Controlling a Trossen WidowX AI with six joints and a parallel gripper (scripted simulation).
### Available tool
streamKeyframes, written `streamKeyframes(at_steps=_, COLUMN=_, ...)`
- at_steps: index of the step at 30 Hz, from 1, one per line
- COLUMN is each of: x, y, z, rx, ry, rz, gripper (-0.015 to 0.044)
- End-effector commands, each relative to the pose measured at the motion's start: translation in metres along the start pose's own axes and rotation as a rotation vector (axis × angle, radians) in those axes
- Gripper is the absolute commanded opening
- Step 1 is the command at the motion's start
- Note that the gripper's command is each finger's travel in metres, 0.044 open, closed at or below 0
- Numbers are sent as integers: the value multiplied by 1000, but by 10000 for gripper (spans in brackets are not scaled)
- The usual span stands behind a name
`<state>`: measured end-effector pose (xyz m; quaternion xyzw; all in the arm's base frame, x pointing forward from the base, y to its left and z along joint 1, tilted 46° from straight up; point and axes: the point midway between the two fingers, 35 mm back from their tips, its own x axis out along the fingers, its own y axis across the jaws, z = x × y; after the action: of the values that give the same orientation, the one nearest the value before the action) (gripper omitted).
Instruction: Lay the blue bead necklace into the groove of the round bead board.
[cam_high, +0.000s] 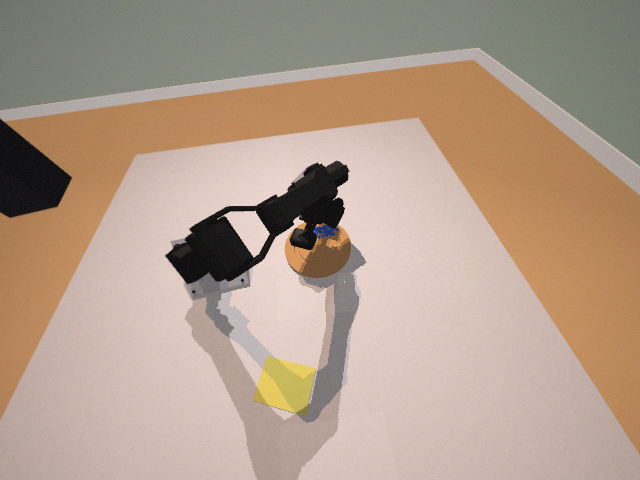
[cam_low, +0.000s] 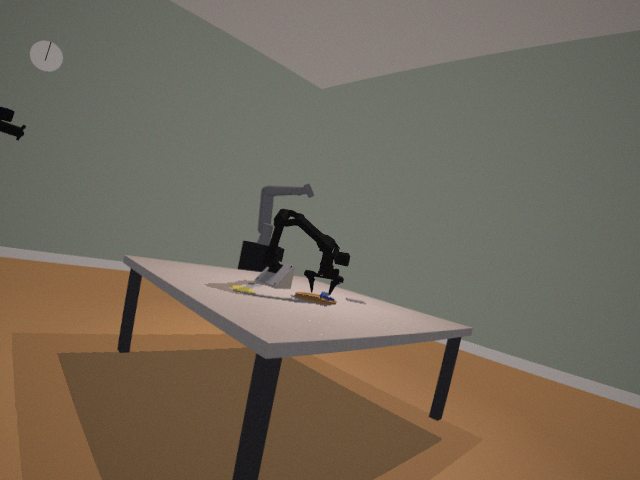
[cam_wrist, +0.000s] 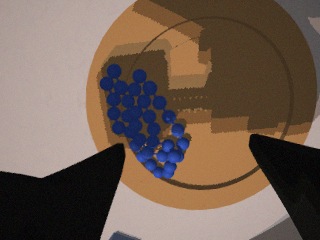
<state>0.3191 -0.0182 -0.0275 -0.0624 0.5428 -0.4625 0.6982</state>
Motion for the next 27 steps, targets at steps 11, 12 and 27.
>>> streamKeyframes(at_steps=11, x=-25, y=46, z=32, rx=-1059, ry=1, rz=6, gripper=310)
streamKeyframes(at_steps=12, x=-26, y=49, z=34, rx=-1110, ry=0, rz=6, gripper=310)
streamKeyframes(at_steps=27, x=-27, y=49, z=34, rx=-1127, ry=0, rz=6, gripper=310)
